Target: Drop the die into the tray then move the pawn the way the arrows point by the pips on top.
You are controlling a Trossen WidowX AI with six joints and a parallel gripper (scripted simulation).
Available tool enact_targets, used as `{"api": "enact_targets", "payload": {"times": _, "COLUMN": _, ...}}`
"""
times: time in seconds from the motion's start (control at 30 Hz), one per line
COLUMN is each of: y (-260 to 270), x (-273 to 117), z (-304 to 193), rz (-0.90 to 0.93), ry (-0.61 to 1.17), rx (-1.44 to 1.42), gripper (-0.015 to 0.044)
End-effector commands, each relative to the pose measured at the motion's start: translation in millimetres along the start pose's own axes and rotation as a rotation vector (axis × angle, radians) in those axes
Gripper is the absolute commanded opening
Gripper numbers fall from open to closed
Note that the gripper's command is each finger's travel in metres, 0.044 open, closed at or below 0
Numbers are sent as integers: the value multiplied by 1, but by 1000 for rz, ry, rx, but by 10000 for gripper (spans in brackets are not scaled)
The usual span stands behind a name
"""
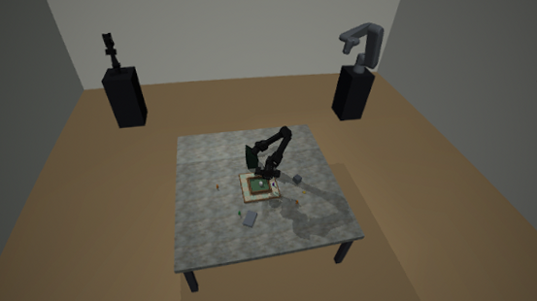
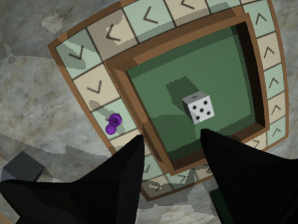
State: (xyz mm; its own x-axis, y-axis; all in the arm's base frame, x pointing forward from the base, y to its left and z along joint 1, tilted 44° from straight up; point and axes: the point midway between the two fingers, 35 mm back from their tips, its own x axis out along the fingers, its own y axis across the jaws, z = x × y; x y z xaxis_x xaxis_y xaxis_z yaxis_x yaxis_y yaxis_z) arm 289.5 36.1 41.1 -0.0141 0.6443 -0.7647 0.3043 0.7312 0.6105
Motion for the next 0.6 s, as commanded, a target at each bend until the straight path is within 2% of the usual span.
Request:
{"api": "enact_targets", "payload": {"times": 0.0, "y": 57, "x": 8, "z": -10, "rz": 63, "ry": -36, "rx": -1040, "gripper": 200}}
{"api": "enact_targets", "payload": {"times": 0.57, "y": 57, "x": 8, "z": -12, "rz": 64, "ry": -37, "rx": -1062, "gripper": 200}}
